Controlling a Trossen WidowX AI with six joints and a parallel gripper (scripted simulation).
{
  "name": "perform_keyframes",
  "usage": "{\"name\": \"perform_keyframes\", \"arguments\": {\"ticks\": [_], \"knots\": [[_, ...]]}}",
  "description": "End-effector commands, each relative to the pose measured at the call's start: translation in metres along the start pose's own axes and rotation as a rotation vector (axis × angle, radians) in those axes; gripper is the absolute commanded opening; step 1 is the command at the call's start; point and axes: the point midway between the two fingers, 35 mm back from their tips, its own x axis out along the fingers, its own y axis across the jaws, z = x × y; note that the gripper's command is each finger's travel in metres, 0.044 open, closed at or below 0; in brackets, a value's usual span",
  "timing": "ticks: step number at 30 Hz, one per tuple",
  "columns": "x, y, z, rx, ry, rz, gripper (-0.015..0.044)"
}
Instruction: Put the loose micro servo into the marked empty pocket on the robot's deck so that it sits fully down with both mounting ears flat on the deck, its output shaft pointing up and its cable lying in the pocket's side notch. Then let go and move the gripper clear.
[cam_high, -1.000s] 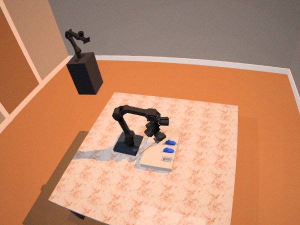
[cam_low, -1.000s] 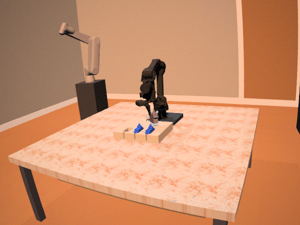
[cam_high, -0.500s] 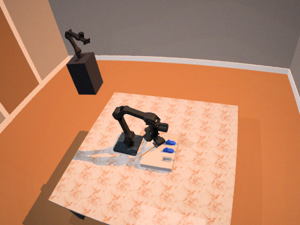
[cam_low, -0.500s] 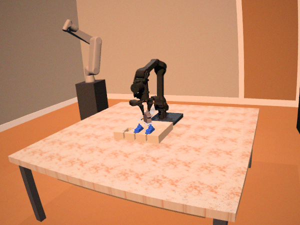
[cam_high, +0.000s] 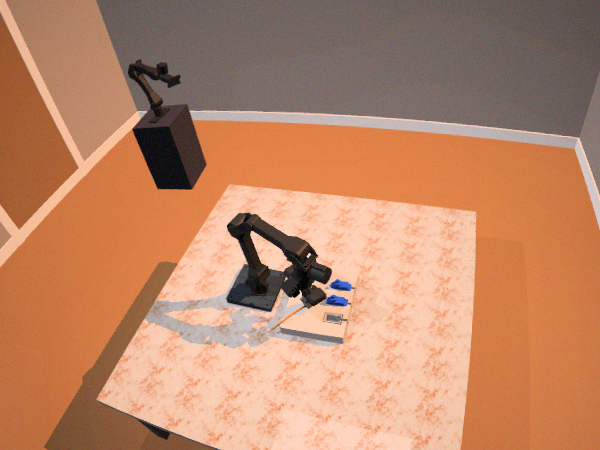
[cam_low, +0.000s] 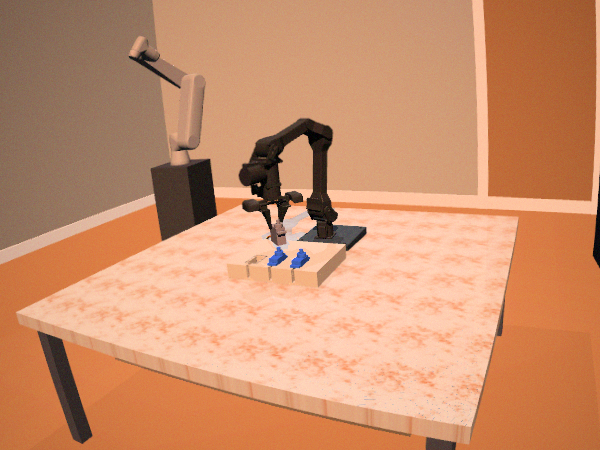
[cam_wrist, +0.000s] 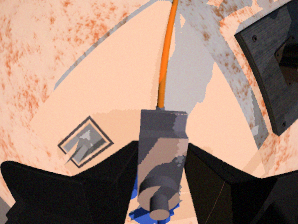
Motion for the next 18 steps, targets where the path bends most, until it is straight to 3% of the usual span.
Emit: {"name": "perform_keyframes", "arguments": {"ticks": [1, 8, 18], "knots": [[-0.0022, 0.0111, 0.0093, -0.003, 0.009, 0.008, 0.0], [-0.0022, 0.0178, 0.0175, -0.037, 0.008, 0.009, 0.0], [-0.0022, 0.0178, 0.0175, -0.362, 0.007, 0.01, 0.0]]}}
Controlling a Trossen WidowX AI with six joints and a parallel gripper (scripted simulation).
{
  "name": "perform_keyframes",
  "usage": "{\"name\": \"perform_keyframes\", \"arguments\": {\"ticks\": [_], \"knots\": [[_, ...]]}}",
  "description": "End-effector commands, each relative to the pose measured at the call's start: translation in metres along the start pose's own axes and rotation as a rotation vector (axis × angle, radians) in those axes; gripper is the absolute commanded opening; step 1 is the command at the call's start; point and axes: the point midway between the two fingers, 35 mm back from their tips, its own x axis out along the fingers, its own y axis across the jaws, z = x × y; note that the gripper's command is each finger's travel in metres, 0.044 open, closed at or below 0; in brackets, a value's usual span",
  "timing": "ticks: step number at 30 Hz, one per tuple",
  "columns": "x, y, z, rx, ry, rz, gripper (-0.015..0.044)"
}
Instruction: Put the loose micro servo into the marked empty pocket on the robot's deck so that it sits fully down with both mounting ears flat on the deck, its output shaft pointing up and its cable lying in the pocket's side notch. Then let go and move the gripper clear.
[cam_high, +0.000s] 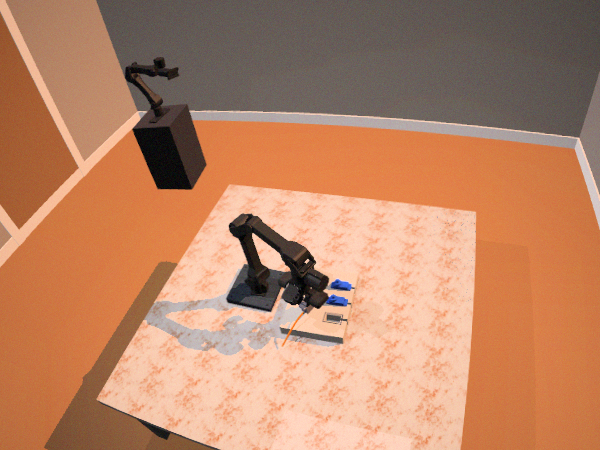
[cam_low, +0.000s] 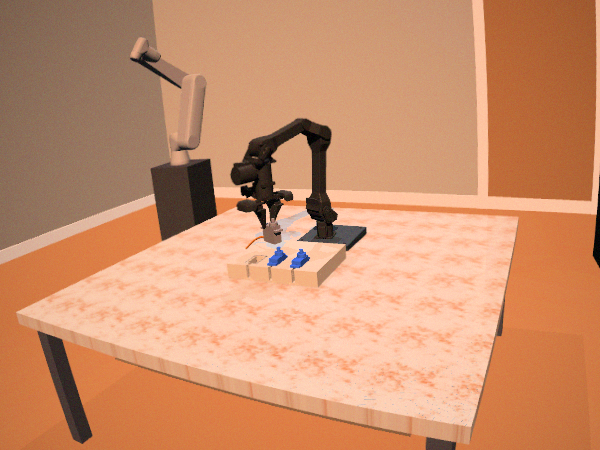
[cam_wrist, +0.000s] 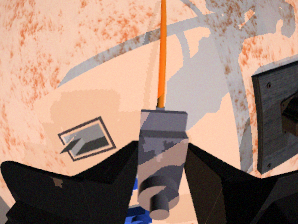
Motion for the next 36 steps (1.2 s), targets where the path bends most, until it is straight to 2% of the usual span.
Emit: {"name": "perform_keyframes", "arguments": {"ticks": [1, 36], "knots": [[-0.001, 0.0012, -0.0009, -0.117, 0.006, 0.005, 0.0], [-0.001, 0.0012, -0.0009, -1.327, 0.002, 0.009, 0.0]]}}
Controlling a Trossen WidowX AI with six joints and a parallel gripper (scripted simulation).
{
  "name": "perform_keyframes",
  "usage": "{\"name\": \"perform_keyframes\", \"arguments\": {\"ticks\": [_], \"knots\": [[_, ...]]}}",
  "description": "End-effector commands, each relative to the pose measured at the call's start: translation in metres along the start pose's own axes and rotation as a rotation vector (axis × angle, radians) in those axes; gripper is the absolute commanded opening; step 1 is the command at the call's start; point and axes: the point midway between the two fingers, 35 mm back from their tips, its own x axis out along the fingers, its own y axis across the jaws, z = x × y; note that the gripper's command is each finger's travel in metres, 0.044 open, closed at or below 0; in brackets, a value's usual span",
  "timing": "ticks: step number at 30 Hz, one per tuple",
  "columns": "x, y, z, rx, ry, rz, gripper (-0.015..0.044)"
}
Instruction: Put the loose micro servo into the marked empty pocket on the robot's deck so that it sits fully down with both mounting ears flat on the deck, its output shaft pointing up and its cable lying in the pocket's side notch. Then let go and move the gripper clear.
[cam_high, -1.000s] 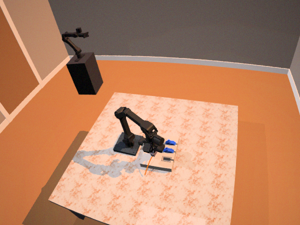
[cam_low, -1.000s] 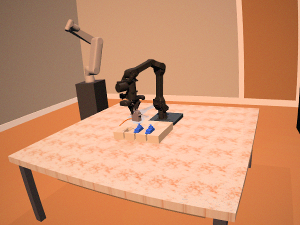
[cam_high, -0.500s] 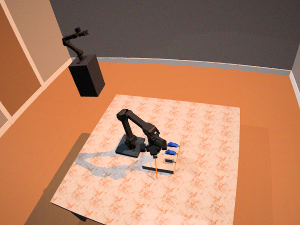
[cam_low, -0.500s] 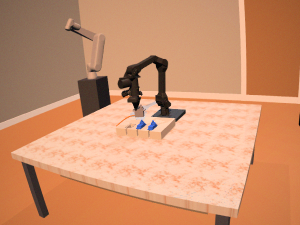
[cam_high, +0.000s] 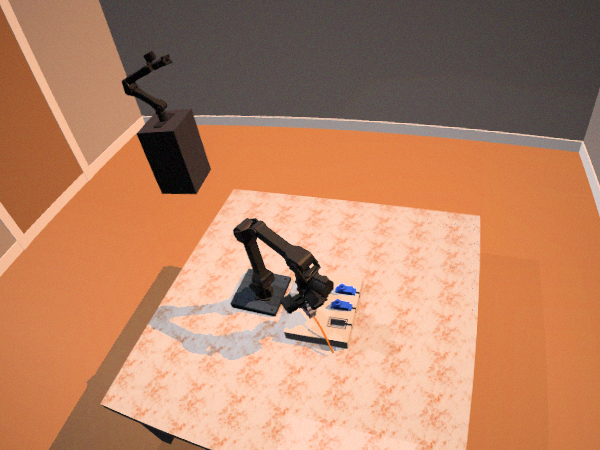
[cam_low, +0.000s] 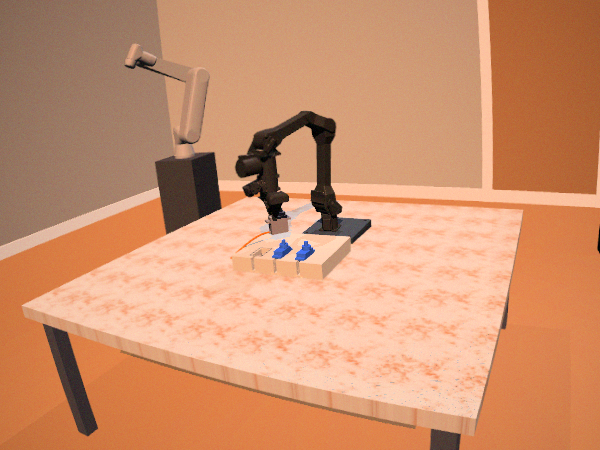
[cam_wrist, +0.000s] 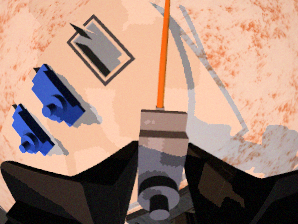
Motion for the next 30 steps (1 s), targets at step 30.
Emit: {"name": "perform_keyframes", "arguments": {"ticks": [30], "knots": [[-0.001, 0.013, 0.014, -0.758, -0.005, 0.007, 0.0]]}}
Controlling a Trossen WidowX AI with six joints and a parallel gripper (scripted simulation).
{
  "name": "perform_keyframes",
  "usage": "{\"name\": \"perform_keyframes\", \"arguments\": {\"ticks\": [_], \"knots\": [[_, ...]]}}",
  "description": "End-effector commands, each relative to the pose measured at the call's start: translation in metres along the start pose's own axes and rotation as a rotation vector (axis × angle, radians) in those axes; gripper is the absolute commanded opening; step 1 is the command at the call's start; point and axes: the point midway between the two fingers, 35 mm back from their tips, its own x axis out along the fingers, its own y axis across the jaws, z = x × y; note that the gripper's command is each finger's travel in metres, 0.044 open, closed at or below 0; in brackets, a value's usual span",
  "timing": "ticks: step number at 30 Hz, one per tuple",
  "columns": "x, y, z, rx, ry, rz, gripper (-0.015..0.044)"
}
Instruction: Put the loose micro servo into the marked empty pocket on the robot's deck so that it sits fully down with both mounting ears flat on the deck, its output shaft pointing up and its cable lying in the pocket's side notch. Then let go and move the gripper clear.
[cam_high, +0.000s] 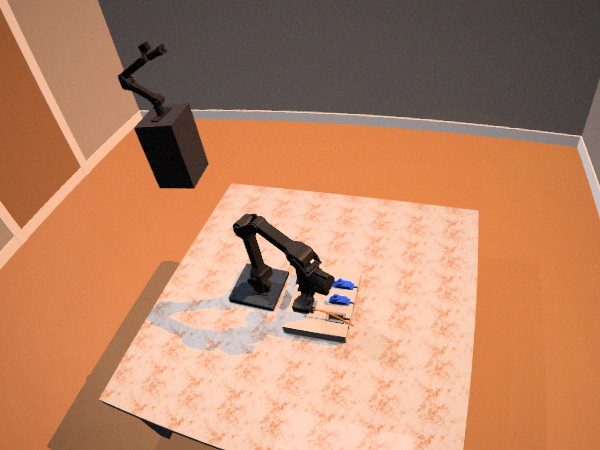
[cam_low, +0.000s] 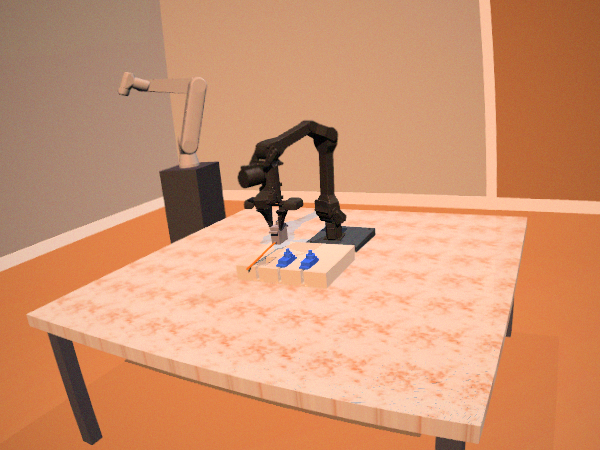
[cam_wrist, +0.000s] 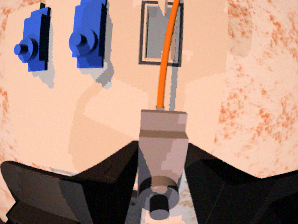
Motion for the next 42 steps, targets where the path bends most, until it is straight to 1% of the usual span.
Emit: {"name": "perform_keyframes", "arguments": {"ticks": [1, 23, 42], "knots": [[-0.002, 0.0, 0.015, -0.001, -0.012, 0.001, 0.0], [-0.004, 0.001, 0.1, -0.001, -0.018, 0.001, 0.0], [0.016, 0.001, 0.104, -0.001, -0.019, 0.001, 0.0]]}}
